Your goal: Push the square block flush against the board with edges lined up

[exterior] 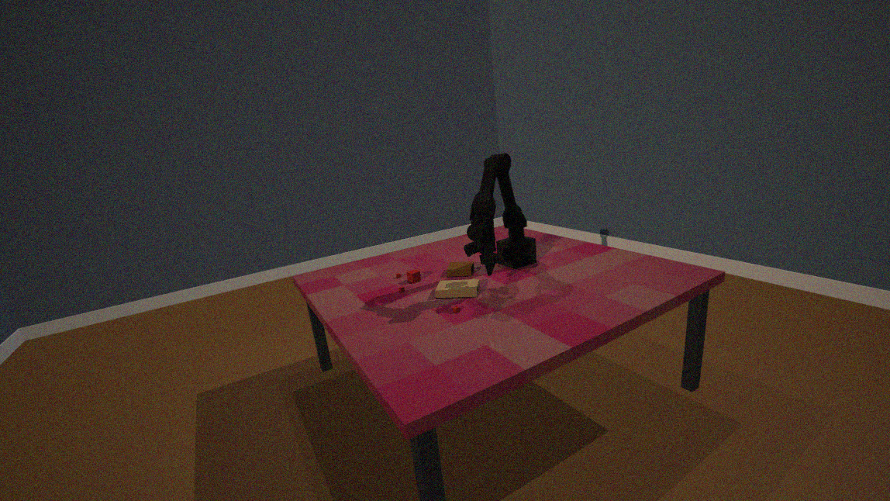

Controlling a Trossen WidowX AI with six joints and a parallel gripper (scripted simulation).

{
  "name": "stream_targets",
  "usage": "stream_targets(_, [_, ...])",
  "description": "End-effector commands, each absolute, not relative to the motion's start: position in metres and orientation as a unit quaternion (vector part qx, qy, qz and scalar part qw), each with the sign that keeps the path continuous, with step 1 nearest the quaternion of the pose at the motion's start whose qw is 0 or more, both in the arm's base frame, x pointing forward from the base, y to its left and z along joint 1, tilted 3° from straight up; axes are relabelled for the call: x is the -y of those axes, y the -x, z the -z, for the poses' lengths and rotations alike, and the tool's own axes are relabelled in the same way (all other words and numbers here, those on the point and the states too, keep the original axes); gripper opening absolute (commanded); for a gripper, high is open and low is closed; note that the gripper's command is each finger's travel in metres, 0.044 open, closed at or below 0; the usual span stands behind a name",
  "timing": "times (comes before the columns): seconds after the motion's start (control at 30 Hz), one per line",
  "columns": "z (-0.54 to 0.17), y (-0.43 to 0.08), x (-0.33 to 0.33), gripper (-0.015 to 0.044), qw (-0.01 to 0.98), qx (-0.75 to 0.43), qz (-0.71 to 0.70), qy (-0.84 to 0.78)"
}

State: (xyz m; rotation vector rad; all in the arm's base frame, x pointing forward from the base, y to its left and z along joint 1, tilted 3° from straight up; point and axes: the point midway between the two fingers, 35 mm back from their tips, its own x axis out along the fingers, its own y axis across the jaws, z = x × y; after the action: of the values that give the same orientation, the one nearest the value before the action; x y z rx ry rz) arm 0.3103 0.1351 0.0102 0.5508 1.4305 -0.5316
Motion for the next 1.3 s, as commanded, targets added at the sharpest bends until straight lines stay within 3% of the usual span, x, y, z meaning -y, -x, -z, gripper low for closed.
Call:
stream_targets(0.0, [-0.011, -0.324, -0.134, 0.0000, 0.702, -0.652, 0.201, -0.205])
stream_targets(0.63, [-0.019, -0.389, -0.119, 0.0000, 0.732, -0.680, -0.021, 0.035])
stream_targets(1.27, [-0.021, -0.445, -0.091, 0.0000, 0.685, -0.638, -0.233, 0.265])
